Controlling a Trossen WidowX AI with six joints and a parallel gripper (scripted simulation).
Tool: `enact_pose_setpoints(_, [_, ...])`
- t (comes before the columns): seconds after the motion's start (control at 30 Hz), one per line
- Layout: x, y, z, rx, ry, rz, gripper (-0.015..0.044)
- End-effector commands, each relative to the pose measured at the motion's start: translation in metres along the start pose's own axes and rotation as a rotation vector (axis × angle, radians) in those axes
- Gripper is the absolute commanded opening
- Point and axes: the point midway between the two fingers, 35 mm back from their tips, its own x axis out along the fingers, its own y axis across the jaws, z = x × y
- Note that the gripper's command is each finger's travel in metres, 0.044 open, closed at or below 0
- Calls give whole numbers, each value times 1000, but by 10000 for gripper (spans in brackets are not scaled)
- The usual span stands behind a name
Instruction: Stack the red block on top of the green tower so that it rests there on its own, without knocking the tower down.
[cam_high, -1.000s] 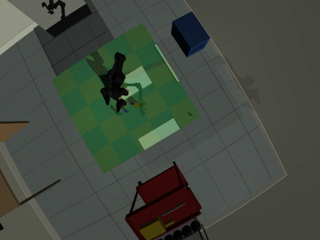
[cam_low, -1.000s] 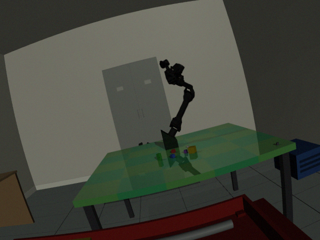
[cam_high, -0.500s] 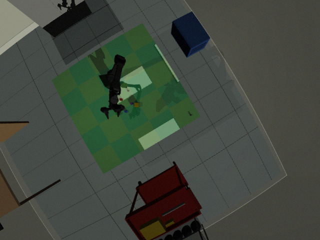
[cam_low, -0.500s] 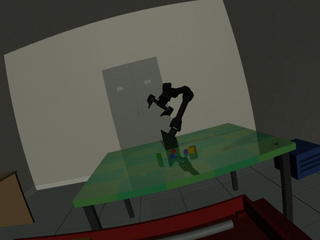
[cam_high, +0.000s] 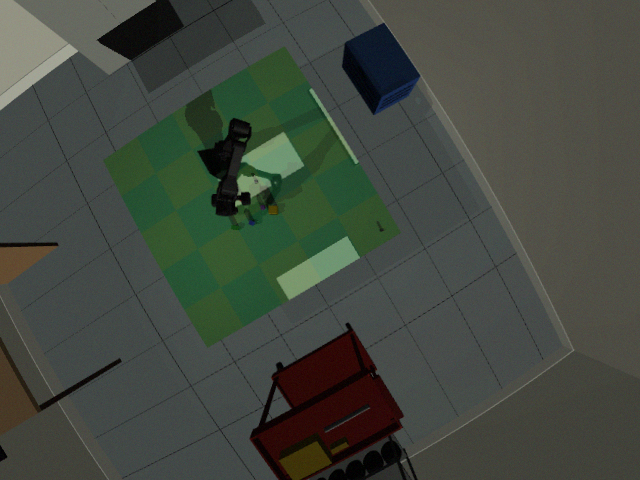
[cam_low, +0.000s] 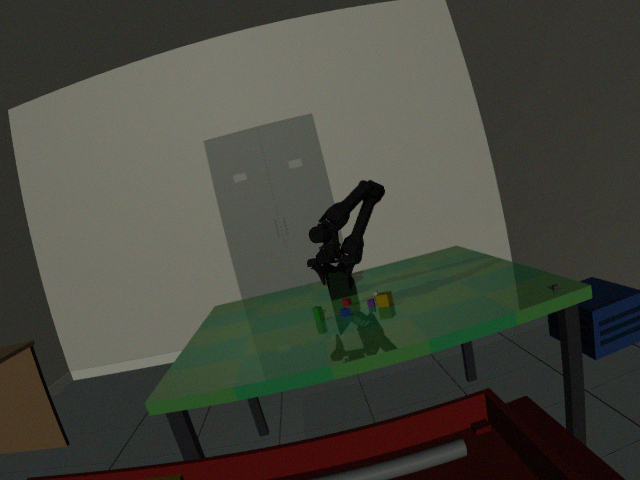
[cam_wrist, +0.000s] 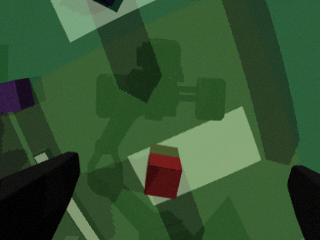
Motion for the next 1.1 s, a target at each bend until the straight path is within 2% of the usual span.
enact_pose_setpoints(0.0, [12, 7, -34, 139, 138, 65, 440])
enact_pose_setpoints(0.33, [12, 5, -39, 139, 138, 64, 440])
enact_pose_setpoints(0.6, [49, 6, -46, 139, 139, 66, 440])
enact_pose_setpoints(1.07, [63, 8, -48, 139, 139, 66, 440])
